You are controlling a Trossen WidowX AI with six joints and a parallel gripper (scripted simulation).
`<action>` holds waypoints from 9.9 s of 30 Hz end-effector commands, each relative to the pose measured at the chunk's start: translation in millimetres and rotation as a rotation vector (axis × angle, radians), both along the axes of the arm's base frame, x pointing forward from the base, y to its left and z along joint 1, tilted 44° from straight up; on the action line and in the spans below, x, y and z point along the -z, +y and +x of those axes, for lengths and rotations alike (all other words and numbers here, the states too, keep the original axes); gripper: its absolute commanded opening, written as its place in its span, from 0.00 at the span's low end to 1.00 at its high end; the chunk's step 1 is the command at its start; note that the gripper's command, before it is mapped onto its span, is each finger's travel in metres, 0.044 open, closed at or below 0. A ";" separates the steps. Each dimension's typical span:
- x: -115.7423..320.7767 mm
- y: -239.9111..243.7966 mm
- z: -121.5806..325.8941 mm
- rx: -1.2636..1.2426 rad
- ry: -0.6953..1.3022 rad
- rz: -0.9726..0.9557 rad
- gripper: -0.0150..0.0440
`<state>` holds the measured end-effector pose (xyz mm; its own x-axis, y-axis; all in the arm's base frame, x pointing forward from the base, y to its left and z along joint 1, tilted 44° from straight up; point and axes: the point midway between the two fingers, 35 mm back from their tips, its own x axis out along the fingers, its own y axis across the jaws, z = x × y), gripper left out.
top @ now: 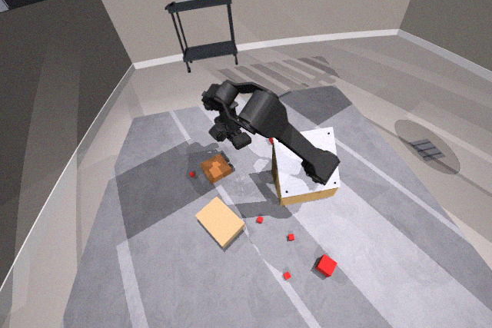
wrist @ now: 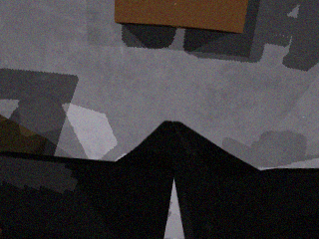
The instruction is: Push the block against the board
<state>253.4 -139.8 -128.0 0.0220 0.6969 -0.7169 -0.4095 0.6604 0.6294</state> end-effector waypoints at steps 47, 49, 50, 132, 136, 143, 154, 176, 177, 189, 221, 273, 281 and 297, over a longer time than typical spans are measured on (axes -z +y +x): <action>-51.3 23.9 67.2 -0.074 -0.022 -0.081 0.25; -63.0 40.9 88.9 -0.079 -0.042 -0.090 0.25; -69.5 50.7 99.6 -0.082 -0.053 -0.092 0.25; -113.8 241.4 160.2 -0.154 -0.182 -0.008 0.25; -112.5 240.2 158.0 -0.154 -0.182 -0.008 0.25; -110.2 238.1 154.1 -0.154 -0.181 -0.008 0.25; -106.7 235.0 147.9 -0.154 -0.181 -0.008 0.25; -100.0 229.1 135.1 -0.155 -0.180 -0.009 0.25; -99.7 228.8 134.5 -0.155 -0.180 -0.009 0.25; -104.1 232.6 143.9 -0.154 -0.181 -0.008 0.25; -160.3 209.3 170.9 -0.155 -0.183 -0.009 0.25; -131.9 263.2 119.1 0.003 -0.026 0.002 0.25; -129.9 261.5 114.3 0.003 -0.026 0.002 0.25; -125.9 258.1 104.5 0.003 -0.025 0.001 0.25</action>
